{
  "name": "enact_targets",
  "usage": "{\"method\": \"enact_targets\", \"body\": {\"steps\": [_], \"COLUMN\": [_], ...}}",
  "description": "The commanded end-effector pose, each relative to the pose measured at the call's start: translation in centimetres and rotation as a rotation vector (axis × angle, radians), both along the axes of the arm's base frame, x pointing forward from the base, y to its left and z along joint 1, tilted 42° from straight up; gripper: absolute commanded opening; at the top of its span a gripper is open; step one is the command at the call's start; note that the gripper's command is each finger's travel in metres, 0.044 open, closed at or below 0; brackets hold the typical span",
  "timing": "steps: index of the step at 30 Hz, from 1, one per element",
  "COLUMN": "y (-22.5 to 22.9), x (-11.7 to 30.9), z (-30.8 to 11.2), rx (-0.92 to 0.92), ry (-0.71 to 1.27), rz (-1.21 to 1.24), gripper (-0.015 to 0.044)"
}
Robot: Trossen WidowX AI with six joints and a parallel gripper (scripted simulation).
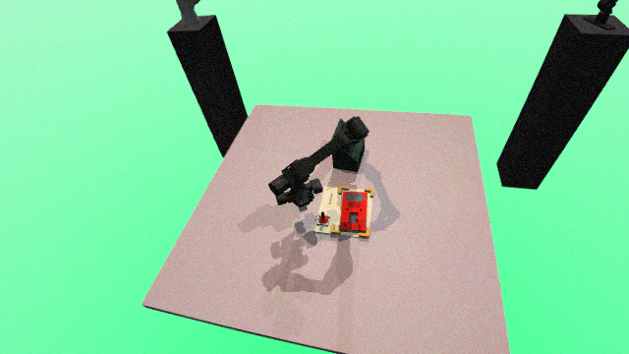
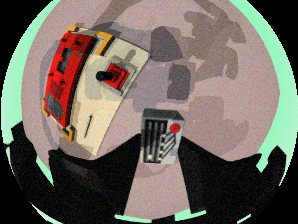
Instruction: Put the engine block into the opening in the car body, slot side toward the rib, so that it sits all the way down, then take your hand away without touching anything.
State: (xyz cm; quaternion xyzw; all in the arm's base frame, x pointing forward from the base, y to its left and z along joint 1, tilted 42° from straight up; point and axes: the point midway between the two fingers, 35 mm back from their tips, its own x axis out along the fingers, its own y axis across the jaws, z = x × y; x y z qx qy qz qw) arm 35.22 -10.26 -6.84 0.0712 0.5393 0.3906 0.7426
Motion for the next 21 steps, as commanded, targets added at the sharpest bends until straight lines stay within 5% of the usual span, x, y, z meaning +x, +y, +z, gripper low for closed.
{"method": "enact_targets", "body": {"steps": [1, 21], "y": [-1.0, -2.8], "x": [0.0, -0.5], "z": [1.1, 4.8], "rx": [-0.011, -0.011], "ry": [-0.011, 0.006], "rz": [0.003, -0.013], "gripper": [0.0000, 0.0000]}}
